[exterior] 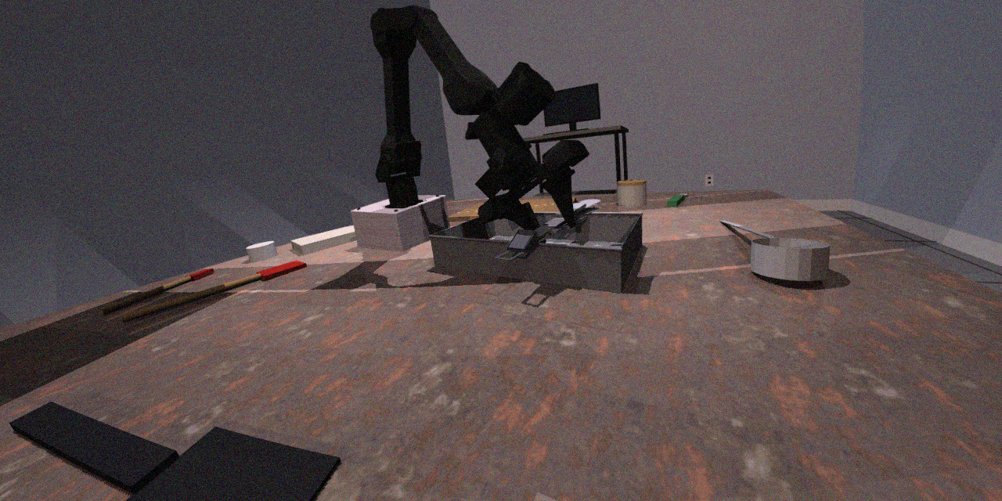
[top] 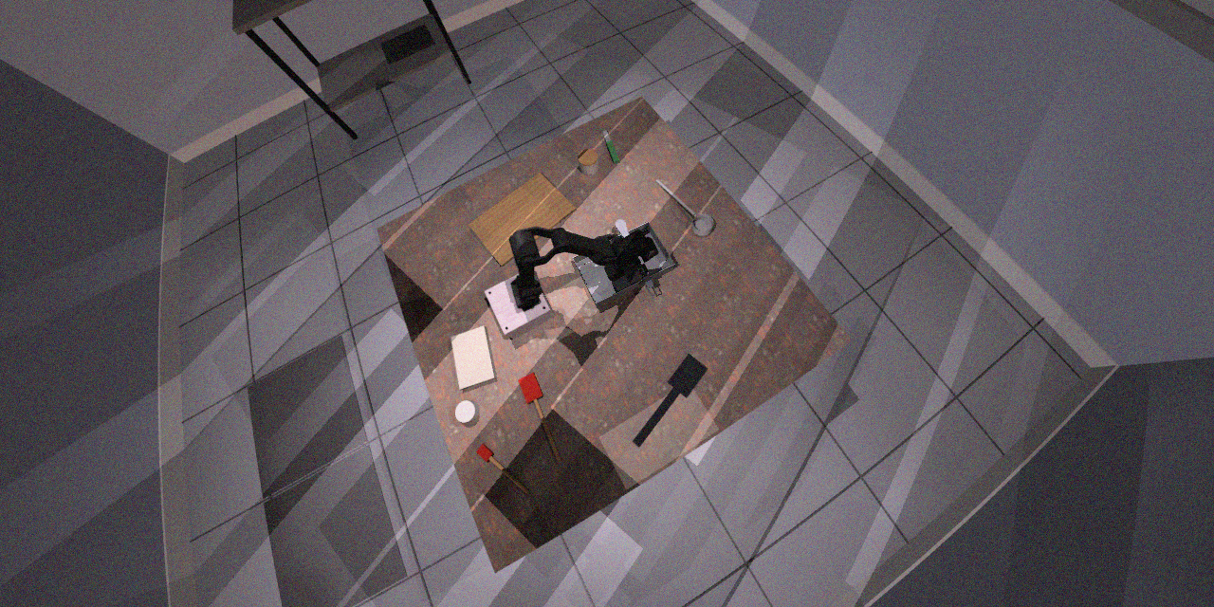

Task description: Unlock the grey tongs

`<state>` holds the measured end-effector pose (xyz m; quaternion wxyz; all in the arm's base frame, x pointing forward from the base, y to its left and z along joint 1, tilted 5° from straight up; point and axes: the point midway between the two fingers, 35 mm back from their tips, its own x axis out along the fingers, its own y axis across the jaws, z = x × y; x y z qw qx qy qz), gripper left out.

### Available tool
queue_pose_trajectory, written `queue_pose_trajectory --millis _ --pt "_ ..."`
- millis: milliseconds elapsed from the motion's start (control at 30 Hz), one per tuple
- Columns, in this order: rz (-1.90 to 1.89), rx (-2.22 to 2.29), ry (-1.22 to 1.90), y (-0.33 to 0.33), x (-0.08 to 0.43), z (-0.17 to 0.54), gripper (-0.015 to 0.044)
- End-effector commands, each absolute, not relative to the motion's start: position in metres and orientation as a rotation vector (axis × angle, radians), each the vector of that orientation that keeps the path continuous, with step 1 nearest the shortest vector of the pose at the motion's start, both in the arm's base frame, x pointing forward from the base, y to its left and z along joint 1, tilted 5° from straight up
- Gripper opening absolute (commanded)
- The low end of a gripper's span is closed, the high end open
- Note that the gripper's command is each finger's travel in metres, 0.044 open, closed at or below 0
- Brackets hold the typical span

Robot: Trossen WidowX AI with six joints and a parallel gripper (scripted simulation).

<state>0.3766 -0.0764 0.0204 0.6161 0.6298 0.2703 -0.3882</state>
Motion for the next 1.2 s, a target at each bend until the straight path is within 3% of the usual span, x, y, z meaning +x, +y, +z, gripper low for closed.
queue_pose_trajectory --millis 0,400,633,867,1100,1167 --pt "-0.887 1.448 0.626 -0.077 0.382 0.015 0.026" --pt "-0.887 1.448 0.625 -0.079 0.39 -0.001 0.026" --pt "-0.894 1.45 0.623 -0.079 0.386 0.002 0.0076" --pt "-0.894 1.45 0.623 -0.079 0.386 0.002 0.003" --pt "-0.894 1.45 0.623 -0.078 0.387 0.01 -0.015" --pt "-0.892 1.45 0.623 -0.077 0.387 0.025 -0.015"
